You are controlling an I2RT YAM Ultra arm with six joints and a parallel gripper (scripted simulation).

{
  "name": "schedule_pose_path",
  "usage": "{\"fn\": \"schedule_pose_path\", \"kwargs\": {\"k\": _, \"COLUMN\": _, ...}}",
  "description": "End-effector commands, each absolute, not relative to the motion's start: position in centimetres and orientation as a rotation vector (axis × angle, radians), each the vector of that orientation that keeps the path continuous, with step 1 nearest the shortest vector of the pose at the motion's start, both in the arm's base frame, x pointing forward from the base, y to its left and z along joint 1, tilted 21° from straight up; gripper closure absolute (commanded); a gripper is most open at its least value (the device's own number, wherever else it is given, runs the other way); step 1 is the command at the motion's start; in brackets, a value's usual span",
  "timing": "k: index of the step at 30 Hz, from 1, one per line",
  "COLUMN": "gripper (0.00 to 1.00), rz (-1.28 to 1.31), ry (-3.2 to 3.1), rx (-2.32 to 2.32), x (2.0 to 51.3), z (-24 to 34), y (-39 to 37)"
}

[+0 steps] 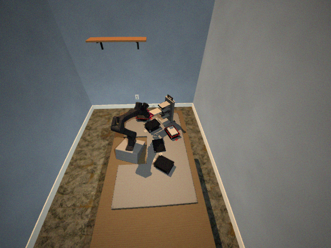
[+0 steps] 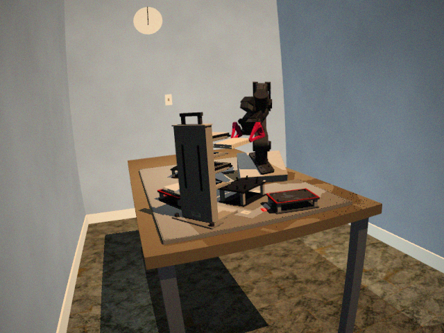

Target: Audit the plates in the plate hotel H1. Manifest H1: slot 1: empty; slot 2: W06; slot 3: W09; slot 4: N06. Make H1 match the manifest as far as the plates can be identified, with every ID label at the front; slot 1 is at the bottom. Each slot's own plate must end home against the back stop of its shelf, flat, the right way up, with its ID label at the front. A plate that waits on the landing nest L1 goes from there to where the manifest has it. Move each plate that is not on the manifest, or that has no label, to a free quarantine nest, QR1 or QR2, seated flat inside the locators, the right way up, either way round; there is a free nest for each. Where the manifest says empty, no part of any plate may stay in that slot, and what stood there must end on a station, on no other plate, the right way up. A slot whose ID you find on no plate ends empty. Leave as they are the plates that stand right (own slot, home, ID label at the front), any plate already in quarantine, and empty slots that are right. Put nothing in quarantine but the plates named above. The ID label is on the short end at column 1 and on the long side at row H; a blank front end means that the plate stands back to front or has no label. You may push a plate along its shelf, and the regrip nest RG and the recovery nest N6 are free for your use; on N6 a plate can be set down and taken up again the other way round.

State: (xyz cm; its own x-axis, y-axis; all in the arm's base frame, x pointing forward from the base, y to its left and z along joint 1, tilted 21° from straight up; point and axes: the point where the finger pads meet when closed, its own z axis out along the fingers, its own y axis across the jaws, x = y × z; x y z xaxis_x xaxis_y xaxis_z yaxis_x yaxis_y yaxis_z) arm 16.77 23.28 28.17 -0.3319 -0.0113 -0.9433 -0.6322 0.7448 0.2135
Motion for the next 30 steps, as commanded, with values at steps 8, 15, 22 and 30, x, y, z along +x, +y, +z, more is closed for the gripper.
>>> {"fn": "schedule_pose_path", "kwargs": {"k": 8, "gripper": 0.14, "rz": 0.713, "ry": 1.775, "rx": -0.476, "x": 17.9, "z": 30.6, "y": 24.0}}
{"fn": "schedule_pose_path", "kwargs": {"k": 15, "gripper": 0.14, "rz": 0.713, "ry": 1.775, "rx": -0.476, "x": 18.3, "z": 30.7, "y": 24.3}}
{"fn": "schedule_pose_path", "kwargs": {"k": 22, "gripper": 0.14, "rz": 0.715, "ry": 1.771, "rx": -0.474, "x": 18.8, "z": 31.0, "y": 24.6}}
{"fn": "schedule_pose_path", "kwargs": {"k": 30, "gripper": 0.14, "rz": 0.734, "ry": 1.745, "rx": -0.459, "x": 19.0, "z": 32.1, "y": 24.4}}
